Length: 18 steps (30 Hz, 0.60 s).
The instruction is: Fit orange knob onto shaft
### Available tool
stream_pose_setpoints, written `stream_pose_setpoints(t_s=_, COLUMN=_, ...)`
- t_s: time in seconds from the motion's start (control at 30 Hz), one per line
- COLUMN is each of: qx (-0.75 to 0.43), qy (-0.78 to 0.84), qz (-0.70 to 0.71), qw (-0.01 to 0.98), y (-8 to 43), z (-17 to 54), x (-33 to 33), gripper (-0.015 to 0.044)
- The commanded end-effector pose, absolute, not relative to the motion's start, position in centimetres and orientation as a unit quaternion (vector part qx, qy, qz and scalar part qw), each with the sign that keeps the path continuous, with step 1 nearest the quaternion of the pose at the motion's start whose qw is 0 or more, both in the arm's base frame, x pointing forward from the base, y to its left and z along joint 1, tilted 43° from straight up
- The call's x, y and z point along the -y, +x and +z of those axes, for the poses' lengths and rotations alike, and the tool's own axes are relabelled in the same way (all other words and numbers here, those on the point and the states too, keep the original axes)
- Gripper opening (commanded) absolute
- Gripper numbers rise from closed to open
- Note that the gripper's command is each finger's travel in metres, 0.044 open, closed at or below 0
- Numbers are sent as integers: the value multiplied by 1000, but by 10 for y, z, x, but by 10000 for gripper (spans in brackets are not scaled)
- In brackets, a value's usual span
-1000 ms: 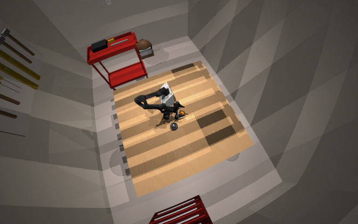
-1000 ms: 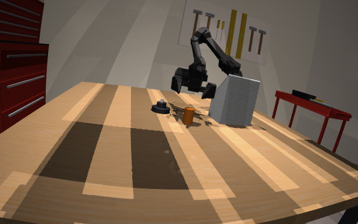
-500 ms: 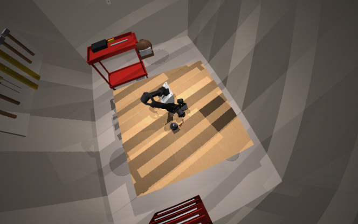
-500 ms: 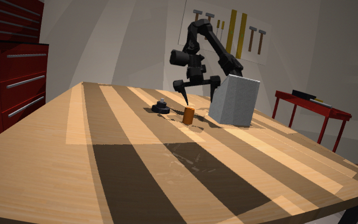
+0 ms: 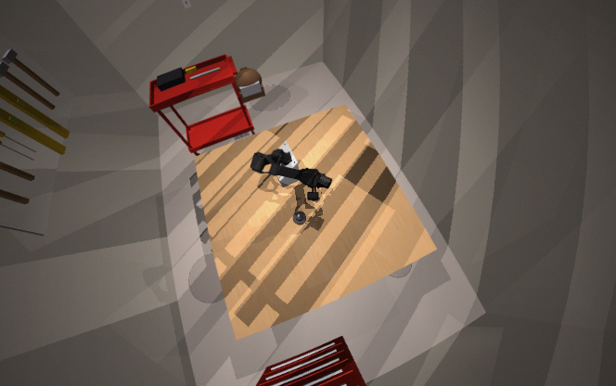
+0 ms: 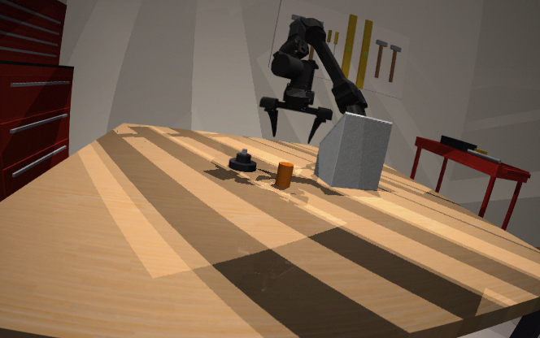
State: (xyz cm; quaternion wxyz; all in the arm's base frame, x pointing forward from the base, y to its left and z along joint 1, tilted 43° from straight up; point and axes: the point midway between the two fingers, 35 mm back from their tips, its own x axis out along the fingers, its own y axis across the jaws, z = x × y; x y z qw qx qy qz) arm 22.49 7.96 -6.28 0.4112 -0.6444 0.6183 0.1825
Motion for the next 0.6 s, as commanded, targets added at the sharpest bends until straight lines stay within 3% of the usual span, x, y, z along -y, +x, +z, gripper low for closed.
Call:
stream_pose_setpoints(t_s=0.0, qx=-623, qy=-634, qz=161, qw=429, y=225, z=-62, x=-79, gripper=440)
stream_pose_setpoints(t_s=0.33, qx=-629, qy=-373, qz=-137, qw=668, y=225, z=-62, x=-79, gripper=440)
stream_pose_setpoints(t_s=0.57, qx=-598, qy=-259, qz=-237, qw=720, y=225, z=-62, x=-79, gripper=440)
